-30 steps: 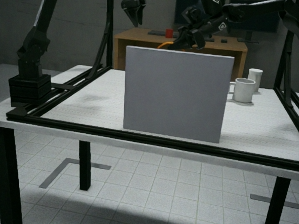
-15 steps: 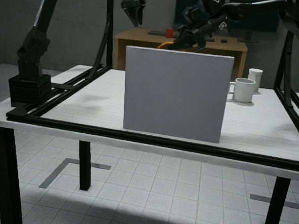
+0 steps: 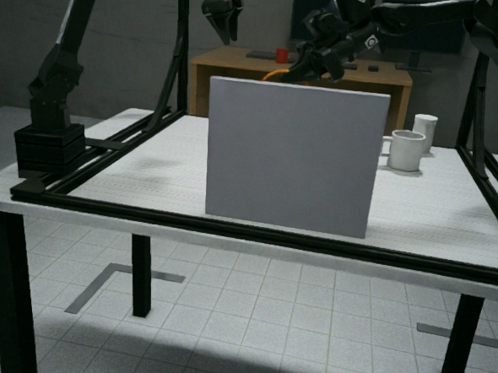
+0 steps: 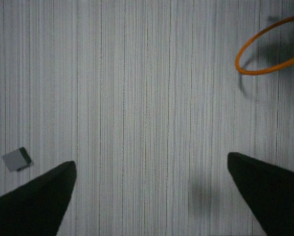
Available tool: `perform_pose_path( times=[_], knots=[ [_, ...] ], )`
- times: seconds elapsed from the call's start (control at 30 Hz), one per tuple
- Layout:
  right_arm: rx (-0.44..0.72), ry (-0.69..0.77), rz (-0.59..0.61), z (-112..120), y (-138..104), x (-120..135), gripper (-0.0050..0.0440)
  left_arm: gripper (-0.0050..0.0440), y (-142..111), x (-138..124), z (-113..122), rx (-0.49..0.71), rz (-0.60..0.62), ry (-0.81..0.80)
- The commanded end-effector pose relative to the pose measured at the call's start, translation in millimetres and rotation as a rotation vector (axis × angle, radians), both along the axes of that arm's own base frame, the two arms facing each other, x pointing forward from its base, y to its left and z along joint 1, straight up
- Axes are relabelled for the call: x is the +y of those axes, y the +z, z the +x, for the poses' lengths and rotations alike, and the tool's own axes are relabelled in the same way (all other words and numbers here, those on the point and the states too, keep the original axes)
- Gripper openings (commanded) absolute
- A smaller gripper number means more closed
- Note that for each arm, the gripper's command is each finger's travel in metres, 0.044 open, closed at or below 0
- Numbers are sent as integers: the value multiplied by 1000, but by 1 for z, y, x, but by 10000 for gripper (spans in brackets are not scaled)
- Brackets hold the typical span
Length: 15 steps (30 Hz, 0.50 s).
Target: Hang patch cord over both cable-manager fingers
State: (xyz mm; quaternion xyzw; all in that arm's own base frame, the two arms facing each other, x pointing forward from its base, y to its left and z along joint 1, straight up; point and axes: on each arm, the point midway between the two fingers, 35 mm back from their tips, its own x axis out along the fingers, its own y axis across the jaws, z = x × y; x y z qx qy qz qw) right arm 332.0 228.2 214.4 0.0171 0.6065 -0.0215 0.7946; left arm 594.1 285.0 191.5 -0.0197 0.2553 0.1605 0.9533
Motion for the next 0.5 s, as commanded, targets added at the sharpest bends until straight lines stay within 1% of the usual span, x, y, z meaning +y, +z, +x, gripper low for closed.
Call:
perform_pose_path(
  times=[0.0,0.47],
  knots=[
    [-18,-3,17,-2,9,-2,440,25,18,2,0,-32,5,4],
    [-18,-3,17,-2,9,-2,440,25,19,4,0,-32,-5,12]
  ],
)
